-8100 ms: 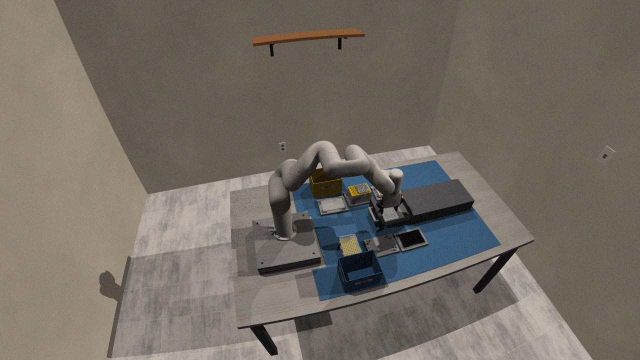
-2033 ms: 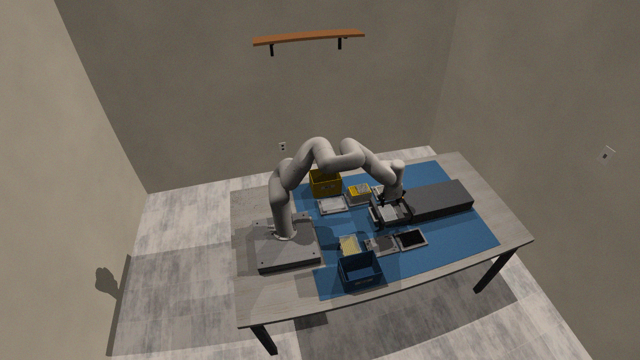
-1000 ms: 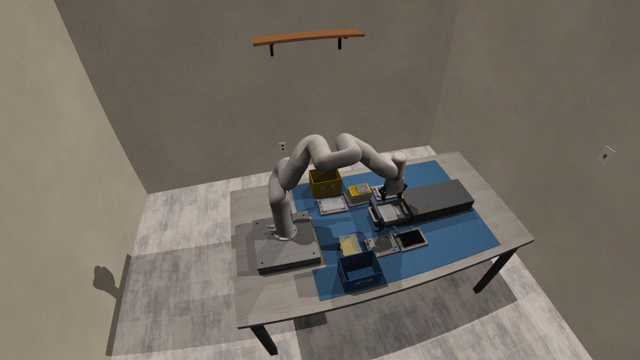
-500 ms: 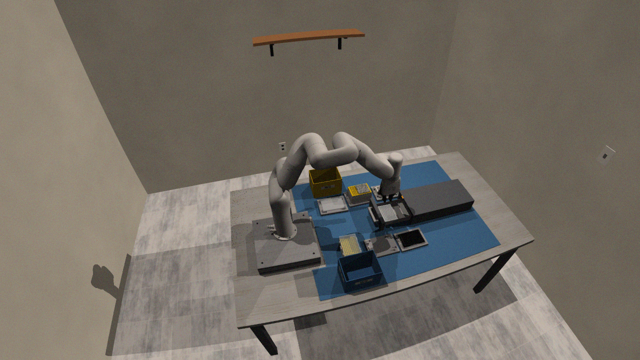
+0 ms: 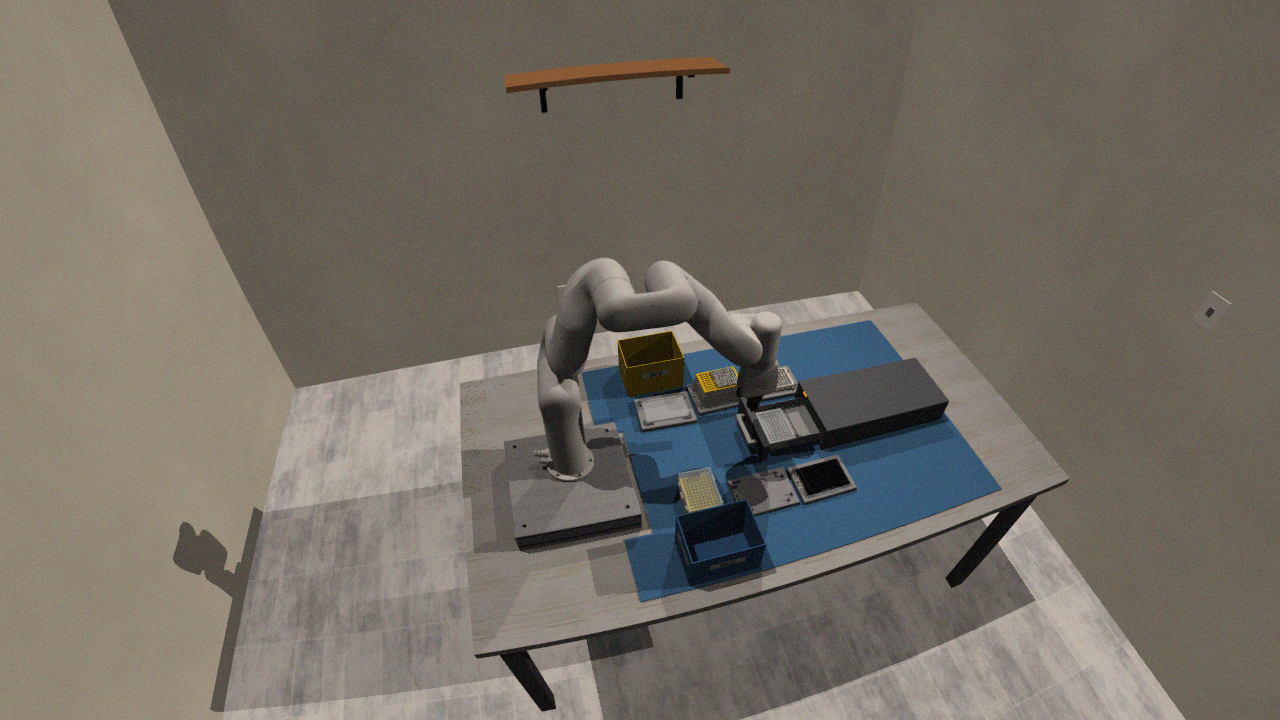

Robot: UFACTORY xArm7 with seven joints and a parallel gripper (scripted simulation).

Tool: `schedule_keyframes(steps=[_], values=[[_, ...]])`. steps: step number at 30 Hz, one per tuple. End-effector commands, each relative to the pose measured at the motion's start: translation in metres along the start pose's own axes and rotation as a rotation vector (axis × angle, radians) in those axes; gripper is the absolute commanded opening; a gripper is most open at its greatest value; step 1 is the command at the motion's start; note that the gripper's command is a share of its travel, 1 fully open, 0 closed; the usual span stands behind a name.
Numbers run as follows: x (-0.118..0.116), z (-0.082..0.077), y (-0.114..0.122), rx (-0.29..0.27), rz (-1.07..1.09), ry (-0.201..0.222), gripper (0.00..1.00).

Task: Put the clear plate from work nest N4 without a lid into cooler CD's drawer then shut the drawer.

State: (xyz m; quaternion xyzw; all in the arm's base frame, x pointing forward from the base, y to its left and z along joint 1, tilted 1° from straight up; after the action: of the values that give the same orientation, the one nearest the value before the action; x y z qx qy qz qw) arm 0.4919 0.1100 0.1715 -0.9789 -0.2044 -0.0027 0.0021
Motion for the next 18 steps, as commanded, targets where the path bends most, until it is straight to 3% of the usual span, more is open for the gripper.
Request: schedule_keyframes(steps=[1, 9, 18], values=[[-0.028, 0.002, -0.007, -0.002, 0.0, 0.012, 0.0], [-0.057, 0.007, -0.013, -0.002, 0.0, 0.012, 0.0], [-0.058, 0.007, -0.013, -0.002, 0.0, 0.012, 0.0]])
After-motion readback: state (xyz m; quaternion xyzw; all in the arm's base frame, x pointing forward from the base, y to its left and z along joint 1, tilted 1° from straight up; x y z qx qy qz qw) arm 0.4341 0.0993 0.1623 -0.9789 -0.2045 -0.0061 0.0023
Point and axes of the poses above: the point where the finger pads meet when closed, its own z axis out along the fingers, its own x axis across the jaws, y = z × x, the point moved 8 cm from there along -z, back along the fingers, and after that the axes turned 13 degrees about -z, right-handed, at the moved point
